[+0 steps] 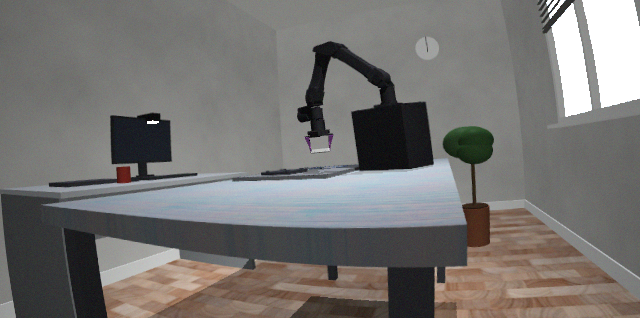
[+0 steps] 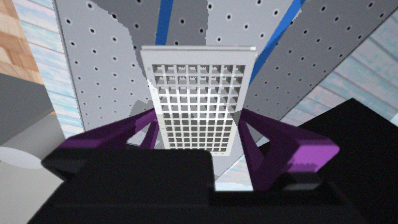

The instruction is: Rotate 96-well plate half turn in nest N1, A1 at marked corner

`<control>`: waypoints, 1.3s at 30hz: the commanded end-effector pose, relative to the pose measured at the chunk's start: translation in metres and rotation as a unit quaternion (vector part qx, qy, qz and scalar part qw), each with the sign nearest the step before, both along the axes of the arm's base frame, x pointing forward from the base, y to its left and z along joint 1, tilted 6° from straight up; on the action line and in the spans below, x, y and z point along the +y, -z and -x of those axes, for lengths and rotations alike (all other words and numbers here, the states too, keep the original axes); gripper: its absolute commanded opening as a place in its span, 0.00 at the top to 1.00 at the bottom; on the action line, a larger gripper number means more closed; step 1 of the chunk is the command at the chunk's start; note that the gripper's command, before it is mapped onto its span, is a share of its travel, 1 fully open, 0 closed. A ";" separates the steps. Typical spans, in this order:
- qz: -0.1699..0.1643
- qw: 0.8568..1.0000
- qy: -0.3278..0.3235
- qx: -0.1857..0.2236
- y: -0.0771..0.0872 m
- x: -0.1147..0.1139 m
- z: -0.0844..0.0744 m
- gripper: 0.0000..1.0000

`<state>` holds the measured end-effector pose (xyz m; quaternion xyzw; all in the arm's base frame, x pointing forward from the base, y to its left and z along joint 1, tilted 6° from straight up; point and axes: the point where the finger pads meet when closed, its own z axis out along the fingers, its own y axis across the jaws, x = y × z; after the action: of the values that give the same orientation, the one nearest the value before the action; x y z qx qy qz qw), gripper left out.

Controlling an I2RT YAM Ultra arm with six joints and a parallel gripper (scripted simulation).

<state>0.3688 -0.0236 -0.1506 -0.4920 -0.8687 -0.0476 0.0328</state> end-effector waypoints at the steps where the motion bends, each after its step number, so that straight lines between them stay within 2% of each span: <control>1: 0.004 0.998 -0.054 -0.029 -0.013 0.001 -0.013 1.00; 2: 0.004 0.998 -0.054 -0.029 -0.013 0.001 -0.013 1.00; 8: 0.005 0.988 -0.152 -0.040 -0.015 0.021 -0.012 1.00; 17: 0.007 0.953 -0.297 -0.056 -0.020 0.051 -0.011 1.00; 19: 0.007 0.953 -0.297 -0.056 -0.020 0.051 -0.011 1.00; 28: 0.008 0.897 -0.436 -0.070 -0.024 0.081 -0.010 1.00; 39: 0.007 0.896 -0.439 -0.071 -0.028 0.111 -0.009 1.00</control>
<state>0.3704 0.0822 -0.1331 -0.0539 -0.9971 -0.0533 -0.0013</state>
